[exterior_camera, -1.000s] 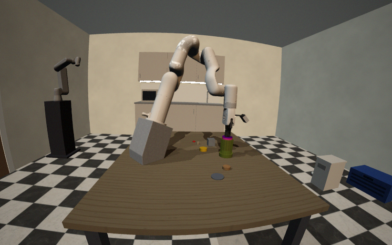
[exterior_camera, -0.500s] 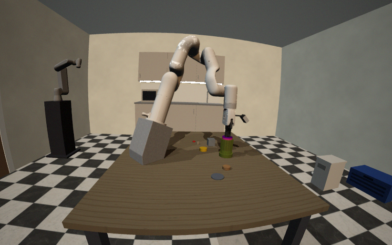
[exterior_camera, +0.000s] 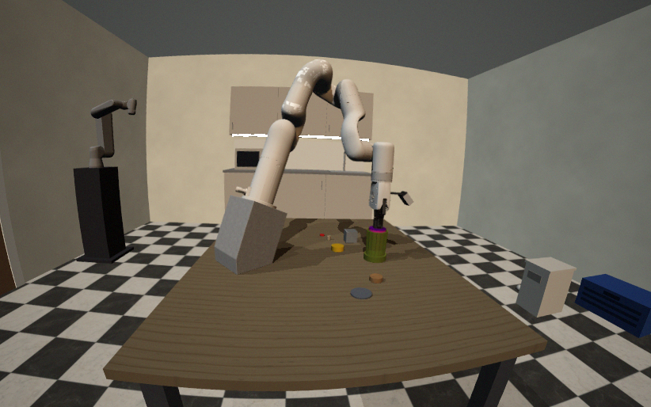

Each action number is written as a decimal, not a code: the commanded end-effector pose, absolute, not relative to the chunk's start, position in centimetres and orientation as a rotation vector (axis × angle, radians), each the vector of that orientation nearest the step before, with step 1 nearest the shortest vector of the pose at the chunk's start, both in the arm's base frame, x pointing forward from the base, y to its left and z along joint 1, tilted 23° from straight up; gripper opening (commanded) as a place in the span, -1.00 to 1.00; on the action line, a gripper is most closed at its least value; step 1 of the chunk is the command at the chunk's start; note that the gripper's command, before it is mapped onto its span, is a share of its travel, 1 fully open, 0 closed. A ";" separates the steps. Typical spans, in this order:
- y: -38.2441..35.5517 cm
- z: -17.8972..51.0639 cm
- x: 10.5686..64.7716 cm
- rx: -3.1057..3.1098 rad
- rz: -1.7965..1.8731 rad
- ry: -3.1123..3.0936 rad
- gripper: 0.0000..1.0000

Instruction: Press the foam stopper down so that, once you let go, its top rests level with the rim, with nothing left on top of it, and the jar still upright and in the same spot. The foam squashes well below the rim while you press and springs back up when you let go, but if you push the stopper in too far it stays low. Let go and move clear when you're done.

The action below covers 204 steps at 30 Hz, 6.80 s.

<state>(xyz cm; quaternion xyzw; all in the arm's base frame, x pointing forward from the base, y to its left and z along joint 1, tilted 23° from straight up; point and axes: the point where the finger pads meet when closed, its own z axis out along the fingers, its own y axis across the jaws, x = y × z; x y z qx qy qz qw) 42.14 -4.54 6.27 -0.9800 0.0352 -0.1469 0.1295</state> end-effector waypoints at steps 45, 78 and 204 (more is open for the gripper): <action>-4.1 4.5 42.9 -2.848 -0.431 0.102 -1.00; -4.1 4.6 42.8 -2.848 -0.431 0.102 -1.00; -4.3 5.4 42.5 -2.848 -0.431 0.102 -1.00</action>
